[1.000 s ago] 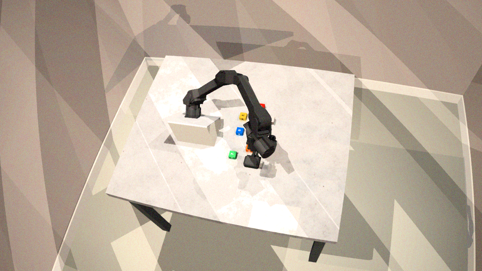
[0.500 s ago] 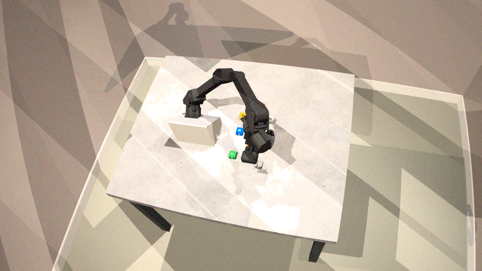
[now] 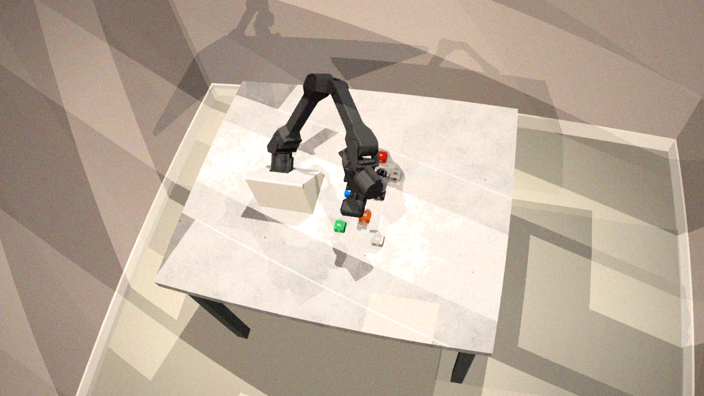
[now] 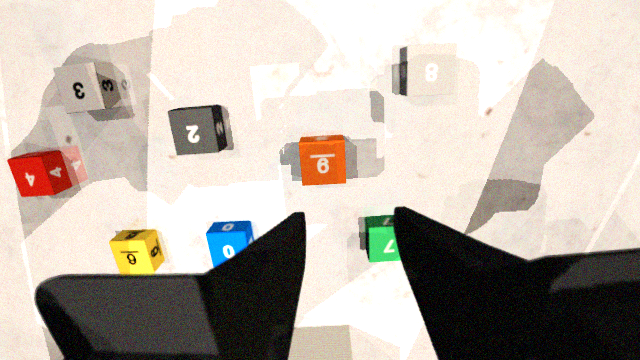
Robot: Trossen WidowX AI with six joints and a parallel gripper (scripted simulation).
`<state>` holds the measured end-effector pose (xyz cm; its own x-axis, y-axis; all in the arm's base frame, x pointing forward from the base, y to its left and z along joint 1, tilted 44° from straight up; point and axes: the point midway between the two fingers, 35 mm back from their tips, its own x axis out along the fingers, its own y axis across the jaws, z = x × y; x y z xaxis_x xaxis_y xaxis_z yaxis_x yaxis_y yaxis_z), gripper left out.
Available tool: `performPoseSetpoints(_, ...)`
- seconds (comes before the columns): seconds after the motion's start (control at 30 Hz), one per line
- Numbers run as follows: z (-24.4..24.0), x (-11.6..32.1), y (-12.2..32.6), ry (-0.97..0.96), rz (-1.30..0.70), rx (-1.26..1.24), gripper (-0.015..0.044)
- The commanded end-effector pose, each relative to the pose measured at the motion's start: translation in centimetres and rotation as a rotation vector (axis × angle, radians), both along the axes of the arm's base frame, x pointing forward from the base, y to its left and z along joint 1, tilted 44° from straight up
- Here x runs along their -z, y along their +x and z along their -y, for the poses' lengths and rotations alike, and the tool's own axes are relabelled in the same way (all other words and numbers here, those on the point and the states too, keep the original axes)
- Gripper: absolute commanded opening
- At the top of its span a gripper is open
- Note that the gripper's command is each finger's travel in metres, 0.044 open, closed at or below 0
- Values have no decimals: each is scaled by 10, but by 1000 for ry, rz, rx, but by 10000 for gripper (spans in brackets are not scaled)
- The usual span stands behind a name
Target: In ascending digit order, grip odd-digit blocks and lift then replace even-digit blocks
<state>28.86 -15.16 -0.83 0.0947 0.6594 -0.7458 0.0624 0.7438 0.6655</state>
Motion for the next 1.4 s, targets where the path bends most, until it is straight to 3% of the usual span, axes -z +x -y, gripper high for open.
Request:
performPoseSetpoints(0.0,-37,34,2,18,-11,-9,251)
performPoseSetpoints(0.2,-54,50,2,20,-11,-9,400)
performPoseSetpoints(1.07,-79,76,5,22,-10,-9,400)
performPoseSetpoints(1.37,-79,76,5,22,-10,-9,164)
